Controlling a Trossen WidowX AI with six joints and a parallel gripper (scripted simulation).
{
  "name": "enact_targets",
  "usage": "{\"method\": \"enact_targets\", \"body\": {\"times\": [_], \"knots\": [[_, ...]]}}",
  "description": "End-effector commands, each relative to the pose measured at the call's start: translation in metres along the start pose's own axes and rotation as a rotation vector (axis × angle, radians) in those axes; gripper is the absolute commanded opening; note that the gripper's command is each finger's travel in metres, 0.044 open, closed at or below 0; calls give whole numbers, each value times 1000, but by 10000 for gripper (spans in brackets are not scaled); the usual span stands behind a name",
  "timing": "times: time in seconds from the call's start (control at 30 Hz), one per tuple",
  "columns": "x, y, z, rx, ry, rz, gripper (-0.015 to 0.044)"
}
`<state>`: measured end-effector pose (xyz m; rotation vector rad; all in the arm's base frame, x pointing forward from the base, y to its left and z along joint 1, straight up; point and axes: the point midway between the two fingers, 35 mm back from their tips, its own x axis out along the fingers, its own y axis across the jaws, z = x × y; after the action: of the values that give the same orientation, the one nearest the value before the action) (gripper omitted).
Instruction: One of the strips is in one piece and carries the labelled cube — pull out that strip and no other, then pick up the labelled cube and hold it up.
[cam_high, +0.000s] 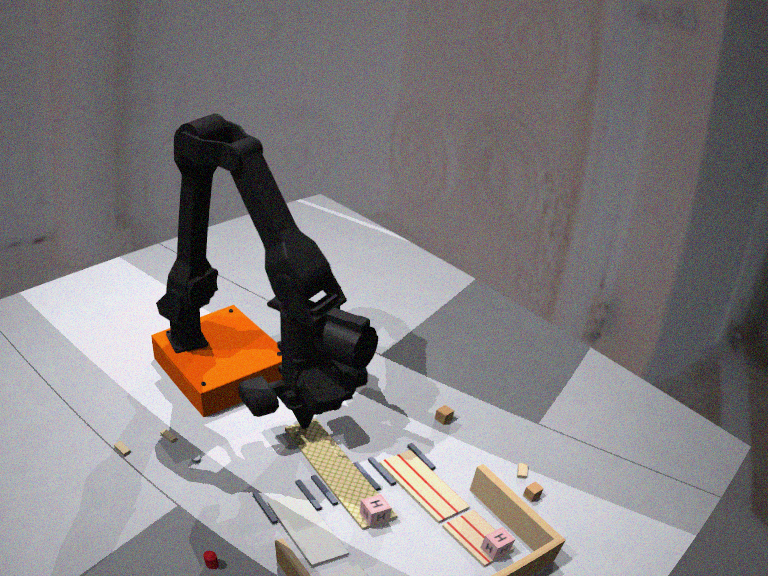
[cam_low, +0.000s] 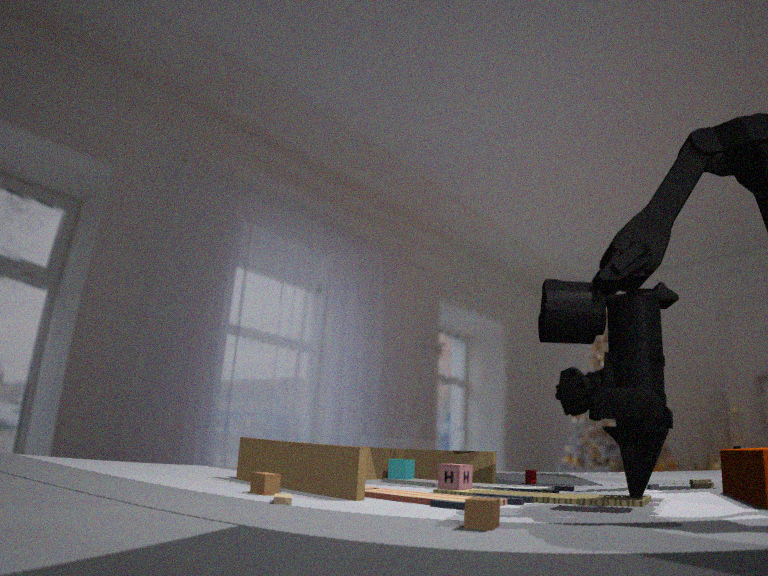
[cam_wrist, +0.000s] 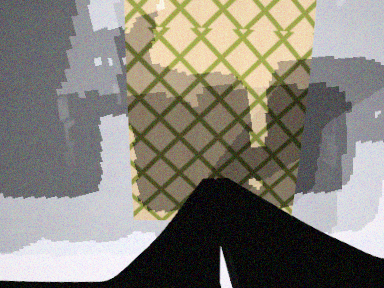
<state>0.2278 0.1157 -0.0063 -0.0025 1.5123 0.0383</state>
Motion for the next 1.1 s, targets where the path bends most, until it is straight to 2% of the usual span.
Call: {"method": "enact_targets", "body": {"times": [0.0,0.87,0.9,1.07], "knots": [[5,-3,-16,-3,37,-10,0],[4,-2,-49,-3,40,-10,0],[-3,2,-34,0,4,2,0],[-43,3,-31,-3,38,-9,0]]}}
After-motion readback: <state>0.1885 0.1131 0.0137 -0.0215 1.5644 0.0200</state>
